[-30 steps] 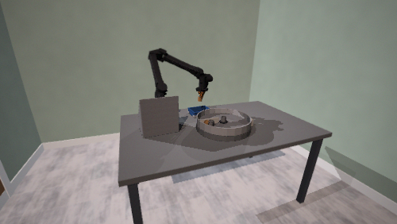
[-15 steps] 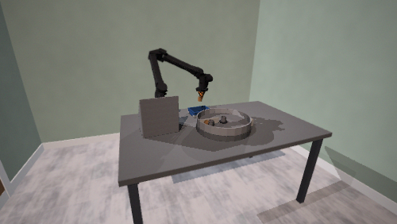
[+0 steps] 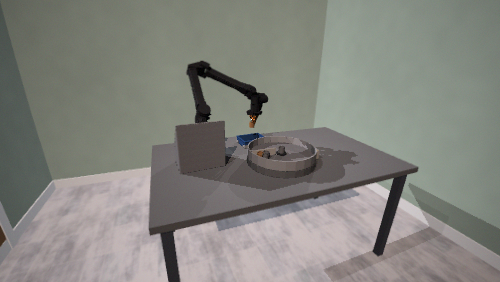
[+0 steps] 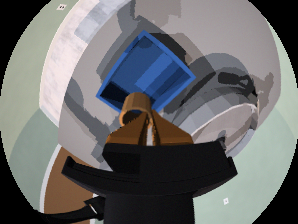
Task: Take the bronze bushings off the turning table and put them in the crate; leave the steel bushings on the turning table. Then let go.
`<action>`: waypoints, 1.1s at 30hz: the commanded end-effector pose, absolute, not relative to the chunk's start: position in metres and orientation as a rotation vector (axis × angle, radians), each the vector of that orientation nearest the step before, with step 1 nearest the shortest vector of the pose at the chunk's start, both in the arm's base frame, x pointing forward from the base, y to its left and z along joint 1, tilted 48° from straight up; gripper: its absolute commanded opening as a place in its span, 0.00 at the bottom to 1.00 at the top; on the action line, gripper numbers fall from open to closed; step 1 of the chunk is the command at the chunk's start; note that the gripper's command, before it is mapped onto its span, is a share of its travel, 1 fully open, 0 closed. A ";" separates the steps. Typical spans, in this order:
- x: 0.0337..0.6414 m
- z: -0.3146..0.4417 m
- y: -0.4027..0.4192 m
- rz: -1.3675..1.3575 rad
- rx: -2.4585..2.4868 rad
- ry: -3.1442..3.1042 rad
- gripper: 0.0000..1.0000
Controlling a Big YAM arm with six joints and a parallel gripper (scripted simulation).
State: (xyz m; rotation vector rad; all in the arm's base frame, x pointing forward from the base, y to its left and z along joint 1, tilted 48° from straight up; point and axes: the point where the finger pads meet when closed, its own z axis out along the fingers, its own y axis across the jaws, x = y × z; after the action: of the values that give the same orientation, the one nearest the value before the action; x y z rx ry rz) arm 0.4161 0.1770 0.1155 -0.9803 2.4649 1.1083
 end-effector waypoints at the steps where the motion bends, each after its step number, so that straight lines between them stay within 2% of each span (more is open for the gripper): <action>1: 0.431 0.129 0.167 1.080 -0.945 2.451 0.00; 20: 0.421 0.076 0.232 1.095 -0.982 2.447 0.00; 33: 0.427 0.077 0.223 1.088 -0.939 2.454 0.00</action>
State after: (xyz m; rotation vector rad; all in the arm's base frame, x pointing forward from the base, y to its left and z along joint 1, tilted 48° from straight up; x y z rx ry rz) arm 0.4145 0.2322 0.0659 -0.9825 2.4644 1.1077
